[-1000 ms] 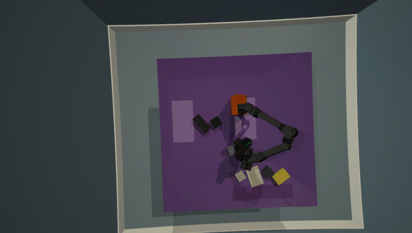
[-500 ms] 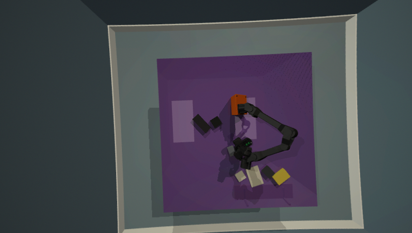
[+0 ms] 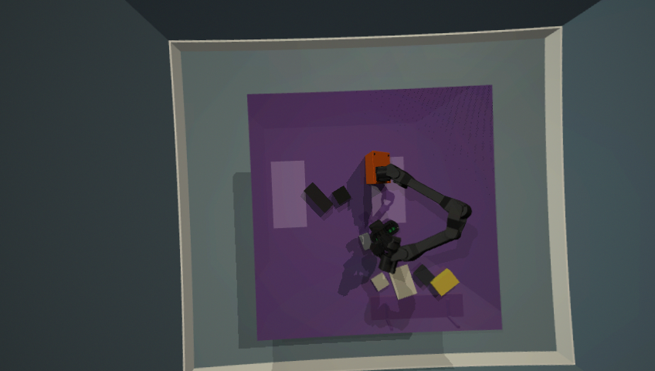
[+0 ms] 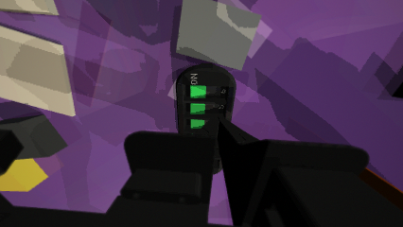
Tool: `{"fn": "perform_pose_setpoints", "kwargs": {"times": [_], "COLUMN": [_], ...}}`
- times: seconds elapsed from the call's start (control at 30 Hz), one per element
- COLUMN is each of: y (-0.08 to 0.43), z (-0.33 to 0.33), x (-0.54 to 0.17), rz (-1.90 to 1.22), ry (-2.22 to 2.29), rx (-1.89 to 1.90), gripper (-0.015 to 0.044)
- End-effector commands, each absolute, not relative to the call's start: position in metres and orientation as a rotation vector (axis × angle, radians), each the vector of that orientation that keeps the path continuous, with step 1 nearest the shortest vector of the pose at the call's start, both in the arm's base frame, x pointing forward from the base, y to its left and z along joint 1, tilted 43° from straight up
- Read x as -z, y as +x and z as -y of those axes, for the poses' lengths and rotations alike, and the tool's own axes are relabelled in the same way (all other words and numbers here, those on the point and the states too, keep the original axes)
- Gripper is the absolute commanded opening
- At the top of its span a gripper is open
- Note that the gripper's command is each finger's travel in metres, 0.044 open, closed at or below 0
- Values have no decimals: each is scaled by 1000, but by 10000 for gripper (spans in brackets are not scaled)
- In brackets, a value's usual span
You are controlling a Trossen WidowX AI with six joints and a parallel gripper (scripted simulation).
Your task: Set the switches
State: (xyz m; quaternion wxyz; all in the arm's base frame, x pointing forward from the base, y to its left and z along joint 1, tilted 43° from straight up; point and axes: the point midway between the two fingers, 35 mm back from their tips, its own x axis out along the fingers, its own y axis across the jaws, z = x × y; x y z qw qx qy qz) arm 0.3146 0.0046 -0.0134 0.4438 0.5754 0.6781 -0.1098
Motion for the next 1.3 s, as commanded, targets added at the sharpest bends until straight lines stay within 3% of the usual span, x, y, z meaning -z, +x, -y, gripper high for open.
{"fn": "perform_pose_setpoints", "kwargs": {"times": [0.0, 0.9, 1.27], "y": [316, 309, 269], "z": [3, -18, -22], "x": [3, -20, 19], "rz": [-1671, -1670, -1521], "ry": [1418, 1424, 1572], "rx": [264, 265, 158], "gripper": [0, 0, 0]}}
